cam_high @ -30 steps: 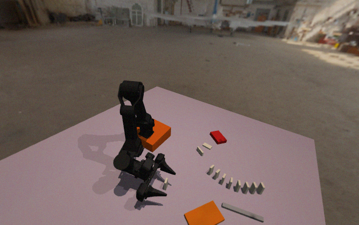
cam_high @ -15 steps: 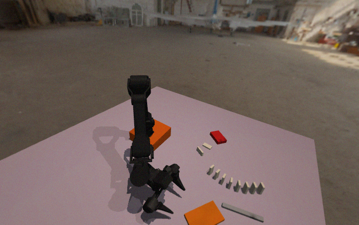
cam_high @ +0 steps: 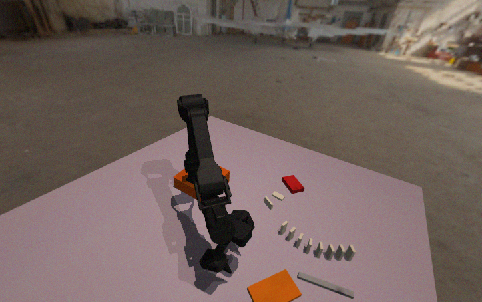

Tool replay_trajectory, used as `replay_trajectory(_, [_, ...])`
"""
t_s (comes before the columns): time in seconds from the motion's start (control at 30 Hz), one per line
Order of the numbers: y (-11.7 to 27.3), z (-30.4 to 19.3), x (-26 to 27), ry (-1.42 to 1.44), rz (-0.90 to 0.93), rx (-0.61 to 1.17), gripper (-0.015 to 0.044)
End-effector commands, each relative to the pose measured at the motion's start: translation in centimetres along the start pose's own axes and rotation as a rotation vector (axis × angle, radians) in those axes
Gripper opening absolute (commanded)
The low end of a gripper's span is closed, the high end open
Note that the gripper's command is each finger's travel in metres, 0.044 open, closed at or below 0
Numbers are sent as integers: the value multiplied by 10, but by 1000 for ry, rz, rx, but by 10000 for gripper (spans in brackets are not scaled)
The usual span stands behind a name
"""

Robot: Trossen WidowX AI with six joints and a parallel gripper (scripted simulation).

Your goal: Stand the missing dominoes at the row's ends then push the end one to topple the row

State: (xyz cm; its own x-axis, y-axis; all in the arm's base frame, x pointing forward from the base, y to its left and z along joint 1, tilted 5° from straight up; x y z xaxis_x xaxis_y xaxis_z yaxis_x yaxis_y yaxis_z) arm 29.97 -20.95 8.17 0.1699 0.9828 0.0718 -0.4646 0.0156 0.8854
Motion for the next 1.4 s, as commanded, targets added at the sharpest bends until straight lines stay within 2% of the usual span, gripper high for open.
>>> replay_trajectory(0.0, [62, -23, 27, 192, -117, 410, 440])
replay_trajectory(0.47, [63, -25, 28, 197, -119, 421, 440])
replay_trajectory(0.73, [6, -49, 18, 197, -119, 422, 440])
replay_trajectory(1.23, [-8, -56, 16, 197, -119, 422, 440])
replay_trajectory(1.37, [-8, -56, 16, 197, -119, 422, 335])
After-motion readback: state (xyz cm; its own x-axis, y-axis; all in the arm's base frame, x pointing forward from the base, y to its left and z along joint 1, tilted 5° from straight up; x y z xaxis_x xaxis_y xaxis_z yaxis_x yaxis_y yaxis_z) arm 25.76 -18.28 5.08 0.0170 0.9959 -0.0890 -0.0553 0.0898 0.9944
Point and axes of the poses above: the point midway between the two fingers, 35 mm back from their tips, its own y axis back along the fingers, its own x axis across the jaws, z = x × y, the point moved 2 cm from there along y, back along the fingers, and after that the axes turned 15 degrees about -y, right-handed, at the moved point
